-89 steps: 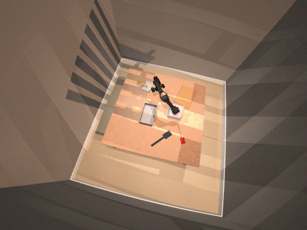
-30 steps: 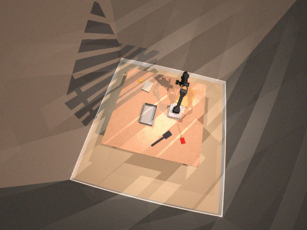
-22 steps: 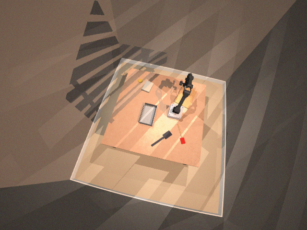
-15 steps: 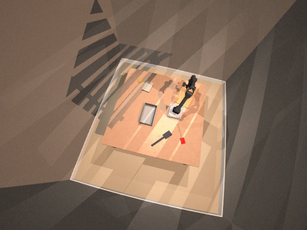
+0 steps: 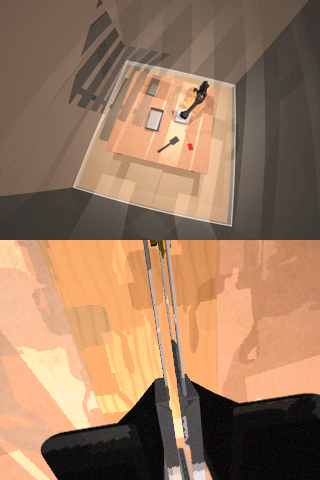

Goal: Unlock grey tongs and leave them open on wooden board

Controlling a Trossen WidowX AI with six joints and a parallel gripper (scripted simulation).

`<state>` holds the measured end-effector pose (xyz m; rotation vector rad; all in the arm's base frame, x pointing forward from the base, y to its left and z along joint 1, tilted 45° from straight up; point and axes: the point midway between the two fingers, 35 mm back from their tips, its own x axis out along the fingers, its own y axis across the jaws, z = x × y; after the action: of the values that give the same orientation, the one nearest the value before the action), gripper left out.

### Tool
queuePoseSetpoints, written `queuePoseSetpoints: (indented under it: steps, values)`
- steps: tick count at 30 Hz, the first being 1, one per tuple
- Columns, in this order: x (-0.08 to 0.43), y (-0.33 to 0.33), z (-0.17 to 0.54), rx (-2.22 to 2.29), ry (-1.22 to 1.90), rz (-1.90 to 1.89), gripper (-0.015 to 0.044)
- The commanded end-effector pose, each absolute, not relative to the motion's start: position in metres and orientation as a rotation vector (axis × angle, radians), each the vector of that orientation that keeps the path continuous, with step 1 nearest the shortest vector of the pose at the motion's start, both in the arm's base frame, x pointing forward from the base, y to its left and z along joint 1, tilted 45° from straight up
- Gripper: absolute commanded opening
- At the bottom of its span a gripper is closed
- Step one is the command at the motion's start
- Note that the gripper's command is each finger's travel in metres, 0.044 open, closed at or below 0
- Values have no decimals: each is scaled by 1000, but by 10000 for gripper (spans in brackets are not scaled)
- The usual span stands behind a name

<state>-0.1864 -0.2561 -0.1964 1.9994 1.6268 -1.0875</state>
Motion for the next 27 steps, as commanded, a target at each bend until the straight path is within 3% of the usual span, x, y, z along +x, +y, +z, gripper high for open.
queuePoseSetpoints:
  steps: [1,27]
  values:
    - [-188,-257,-199,1976,1610,-1116,-150]
    - [-188,-250,-228,1703,1379,-1349,-150]
